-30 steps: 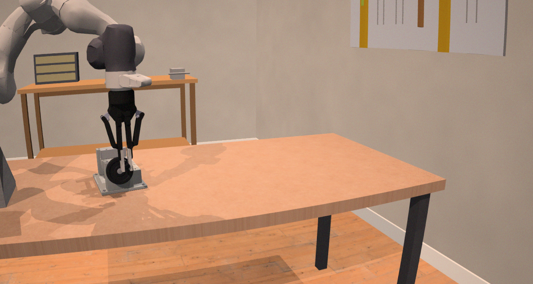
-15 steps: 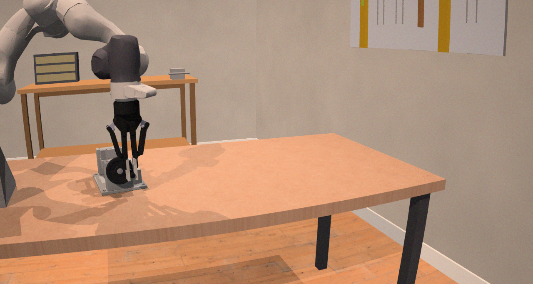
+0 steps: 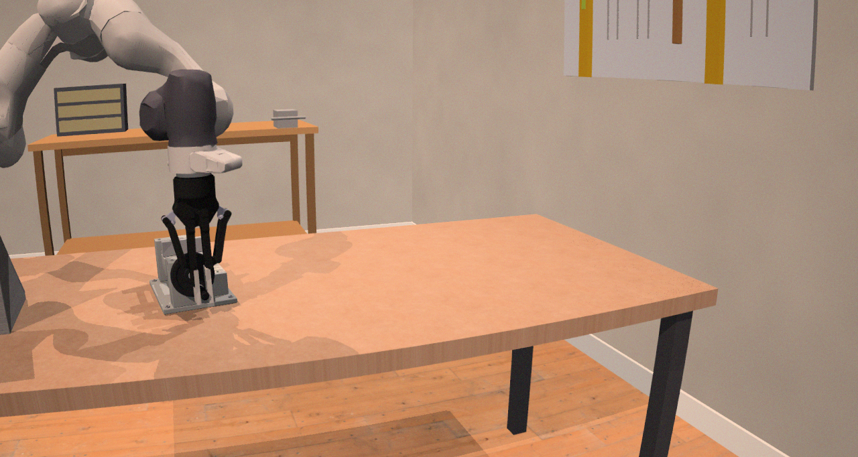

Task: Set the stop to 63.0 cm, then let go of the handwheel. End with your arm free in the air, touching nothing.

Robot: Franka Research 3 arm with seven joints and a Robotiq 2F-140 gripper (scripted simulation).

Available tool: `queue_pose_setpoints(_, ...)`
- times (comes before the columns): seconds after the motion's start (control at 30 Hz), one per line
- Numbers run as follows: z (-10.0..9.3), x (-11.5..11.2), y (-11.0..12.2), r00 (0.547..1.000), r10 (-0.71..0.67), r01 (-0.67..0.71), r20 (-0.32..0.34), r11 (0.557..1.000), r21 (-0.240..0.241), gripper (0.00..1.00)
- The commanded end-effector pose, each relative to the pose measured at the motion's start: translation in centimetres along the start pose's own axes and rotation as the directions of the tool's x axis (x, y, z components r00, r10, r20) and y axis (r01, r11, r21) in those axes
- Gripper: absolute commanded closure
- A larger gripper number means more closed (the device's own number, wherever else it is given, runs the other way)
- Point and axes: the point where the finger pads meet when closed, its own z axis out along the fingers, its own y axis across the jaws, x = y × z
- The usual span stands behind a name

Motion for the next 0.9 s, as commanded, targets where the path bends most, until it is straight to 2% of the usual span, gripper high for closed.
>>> queue_pose_setpoints(0.0,0.3,0.0,0.6,1.000,-0.009,0.009,0.003,1.000,0.000,0.96)
queue_pose_setpoints(0.53,-0.4,0.0,2.9,1.000,-0.009,0.009,0.003,1.000,0.000,0.96)
queue_pose_setpoints(0.87,-2.6,0.0,4.0,1.000,-0.009,0.009,0.003,1.000,0.000,0.96)
